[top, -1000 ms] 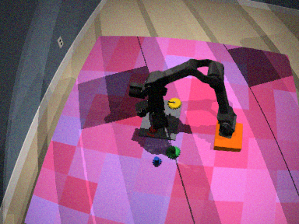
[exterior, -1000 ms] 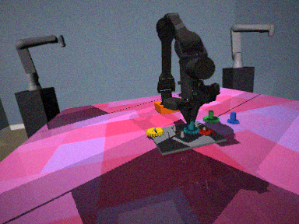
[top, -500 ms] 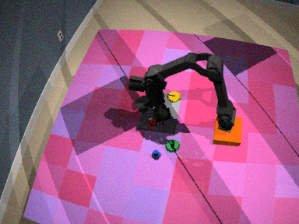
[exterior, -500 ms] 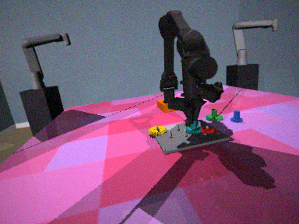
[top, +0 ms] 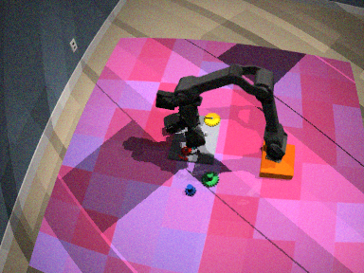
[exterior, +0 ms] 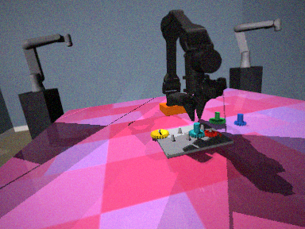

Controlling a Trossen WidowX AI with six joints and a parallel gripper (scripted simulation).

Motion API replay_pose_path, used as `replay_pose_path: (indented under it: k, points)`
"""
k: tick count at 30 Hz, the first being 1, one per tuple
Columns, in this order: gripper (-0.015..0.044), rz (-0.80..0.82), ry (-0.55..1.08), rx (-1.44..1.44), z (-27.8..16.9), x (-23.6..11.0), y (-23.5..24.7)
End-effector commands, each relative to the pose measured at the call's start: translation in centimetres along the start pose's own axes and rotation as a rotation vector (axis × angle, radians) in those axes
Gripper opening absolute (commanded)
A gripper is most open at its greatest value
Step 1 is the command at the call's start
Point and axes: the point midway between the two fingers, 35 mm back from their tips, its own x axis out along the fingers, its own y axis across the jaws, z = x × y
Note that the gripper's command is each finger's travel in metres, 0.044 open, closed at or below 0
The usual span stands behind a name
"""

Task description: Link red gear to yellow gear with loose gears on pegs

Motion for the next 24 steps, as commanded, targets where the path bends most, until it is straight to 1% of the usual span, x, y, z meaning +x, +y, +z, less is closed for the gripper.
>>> replay_pose_path:
  k: [1,3,4,5,10,14,15,17,21,24]
  points:
    - [0.0140,-0.008,-0.012,0.030,0.1,-2.4,-0.1]
    - [0.0140,-0.008,-0.012,0.032,0.1,-2.6,-0.1]
    - [0.0166,-0.007,-0.015,0.012,0.4,-1.7,0.1]
    - [0.0193,-0.007,-0.016,-0.005,0.8,-1.8,0.9]
    - [0.0324,-0.002,-0.019,-0.173,3.8,-1.8,8.4]
    - [0.0429,0.004,-0.020,-0.311,4.8,-1.8,15.1]
    - [0.0440,0.006,-0.020,-0.346,4.8,-1.8,16.8]
    - [0.0440,0.008,-0.019,-0.392,4.8,-1.8,19.1]
    - [0.0440,0.007,-0.019,-0.398,5.0,-1.8,19.0]
    - [0.0440,0.008,-0.019,-0.398,5.0,-1.0,19.1]
